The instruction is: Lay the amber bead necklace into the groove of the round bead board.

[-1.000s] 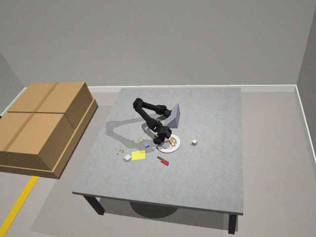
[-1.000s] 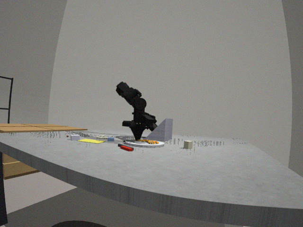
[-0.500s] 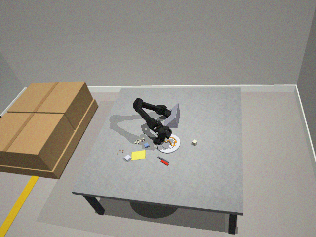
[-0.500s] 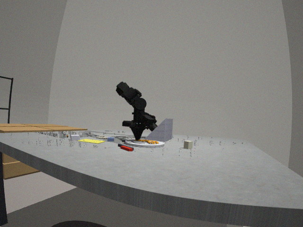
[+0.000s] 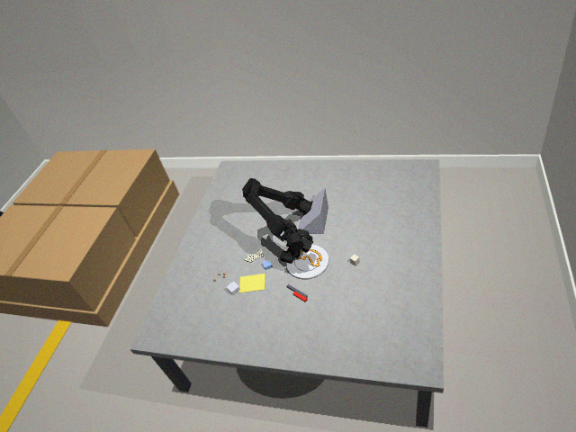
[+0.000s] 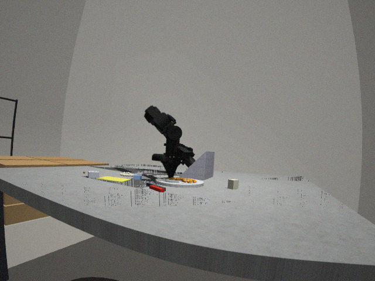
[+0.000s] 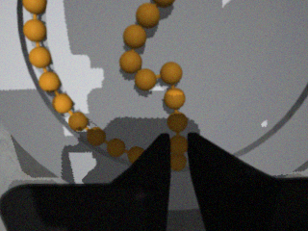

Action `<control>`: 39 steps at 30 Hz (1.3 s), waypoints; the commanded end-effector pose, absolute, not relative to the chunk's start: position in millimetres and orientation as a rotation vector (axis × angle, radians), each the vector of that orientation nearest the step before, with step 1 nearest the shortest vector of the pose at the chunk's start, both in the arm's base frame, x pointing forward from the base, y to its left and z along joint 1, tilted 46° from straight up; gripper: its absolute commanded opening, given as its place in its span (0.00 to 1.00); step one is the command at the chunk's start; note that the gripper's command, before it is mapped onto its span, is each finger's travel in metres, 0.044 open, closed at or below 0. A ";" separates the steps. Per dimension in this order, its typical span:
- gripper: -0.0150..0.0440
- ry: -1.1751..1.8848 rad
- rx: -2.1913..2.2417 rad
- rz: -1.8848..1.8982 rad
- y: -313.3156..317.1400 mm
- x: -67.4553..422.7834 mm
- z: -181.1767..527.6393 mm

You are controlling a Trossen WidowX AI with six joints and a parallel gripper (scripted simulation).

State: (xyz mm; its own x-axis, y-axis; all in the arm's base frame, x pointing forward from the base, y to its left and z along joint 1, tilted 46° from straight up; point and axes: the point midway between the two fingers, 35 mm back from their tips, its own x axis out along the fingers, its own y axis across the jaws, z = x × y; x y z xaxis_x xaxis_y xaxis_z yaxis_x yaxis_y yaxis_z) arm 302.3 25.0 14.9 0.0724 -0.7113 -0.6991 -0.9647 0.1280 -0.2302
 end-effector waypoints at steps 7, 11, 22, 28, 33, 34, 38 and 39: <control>0.25 1.695 -1.642 0.447 20.9 306.8 25.6; 0.25 1.695 -1.642 0.446 16.0 310.0 30.9; 0.25 1.696 -1.642 0.446 13.5 310.2 28.5; 0.25 1.696 -1.643 0.446 9.9 310.6 25.1; 0.25 1.696 -1.643 0.446 9.9 310.6 25.1; 0.25 1.696 -1.643 0.446 9.9 310.6 25.1; 0.25 1.696 -1.643 0.446 9.9 310.6 25.1; 0.25 1.696 -1.643 0.446 9.9 310.6 25.1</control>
